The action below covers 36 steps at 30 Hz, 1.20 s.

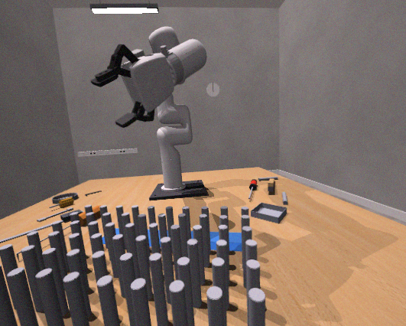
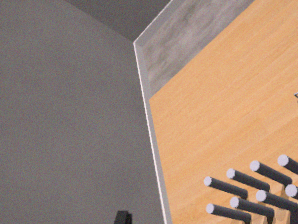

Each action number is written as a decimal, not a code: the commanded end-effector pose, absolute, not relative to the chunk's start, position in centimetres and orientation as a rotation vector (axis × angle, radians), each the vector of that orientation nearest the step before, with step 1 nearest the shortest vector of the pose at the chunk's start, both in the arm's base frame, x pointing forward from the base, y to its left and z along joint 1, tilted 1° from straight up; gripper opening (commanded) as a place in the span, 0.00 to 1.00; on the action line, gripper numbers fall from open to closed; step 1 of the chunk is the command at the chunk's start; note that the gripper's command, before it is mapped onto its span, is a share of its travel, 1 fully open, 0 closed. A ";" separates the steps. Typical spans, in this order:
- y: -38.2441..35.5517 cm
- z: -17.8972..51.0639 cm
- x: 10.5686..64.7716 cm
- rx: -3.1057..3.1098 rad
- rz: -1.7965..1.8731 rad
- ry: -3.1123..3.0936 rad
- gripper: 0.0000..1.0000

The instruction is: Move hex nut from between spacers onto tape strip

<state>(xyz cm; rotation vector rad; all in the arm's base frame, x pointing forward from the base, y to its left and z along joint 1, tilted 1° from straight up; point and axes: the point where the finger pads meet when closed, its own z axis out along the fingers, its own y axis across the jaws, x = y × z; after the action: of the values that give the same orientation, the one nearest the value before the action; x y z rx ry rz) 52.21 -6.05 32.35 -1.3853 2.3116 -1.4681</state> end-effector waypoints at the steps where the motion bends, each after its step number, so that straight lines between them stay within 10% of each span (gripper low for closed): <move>1: -6.0 32.6 52.3 -1.381 -1.469 2.309 1.00; 21: -7.2 31.7 51.7 -1.356 -1.436 2.365 1.00; 36: -20.7 20.3 40.2 -0.644 -0.758 3.071 1.00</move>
<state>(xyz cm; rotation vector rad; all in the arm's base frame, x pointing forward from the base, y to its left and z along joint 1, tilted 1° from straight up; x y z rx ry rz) 42.79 -17.67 22.45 -0.8060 2.9662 -0.9518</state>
